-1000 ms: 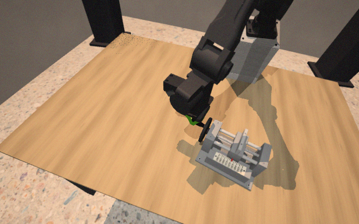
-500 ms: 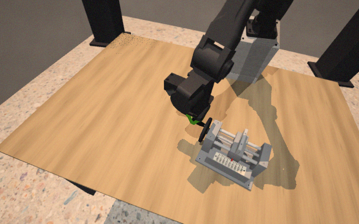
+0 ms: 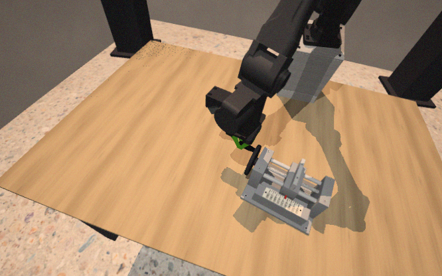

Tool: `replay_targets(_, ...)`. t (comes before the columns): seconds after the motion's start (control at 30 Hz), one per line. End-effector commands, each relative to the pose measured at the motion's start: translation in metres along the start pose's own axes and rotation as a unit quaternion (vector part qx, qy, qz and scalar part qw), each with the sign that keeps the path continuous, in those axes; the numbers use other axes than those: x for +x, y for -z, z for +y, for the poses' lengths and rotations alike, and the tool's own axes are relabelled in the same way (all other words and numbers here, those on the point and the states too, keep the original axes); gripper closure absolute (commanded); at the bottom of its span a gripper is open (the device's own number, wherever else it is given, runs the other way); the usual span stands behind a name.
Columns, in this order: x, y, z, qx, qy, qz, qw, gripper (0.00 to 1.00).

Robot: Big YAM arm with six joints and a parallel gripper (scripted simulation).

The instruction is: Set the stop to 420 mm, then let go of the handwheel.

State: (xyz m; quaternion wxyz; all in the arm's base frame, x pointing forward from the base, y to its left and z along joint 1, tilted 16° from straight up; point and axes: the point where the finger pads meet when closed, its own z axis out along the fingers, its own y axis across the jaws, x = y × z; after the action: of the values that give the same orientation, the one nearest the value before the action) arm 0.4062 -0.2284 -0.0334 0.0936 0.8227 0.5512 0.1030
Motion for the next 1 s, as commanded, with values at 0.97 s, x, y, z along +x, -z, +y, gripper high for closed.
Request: replay_targets(0.97,-0.002,-0.012,-0.028,0.005,0.002,0.003,1.000,0.94)
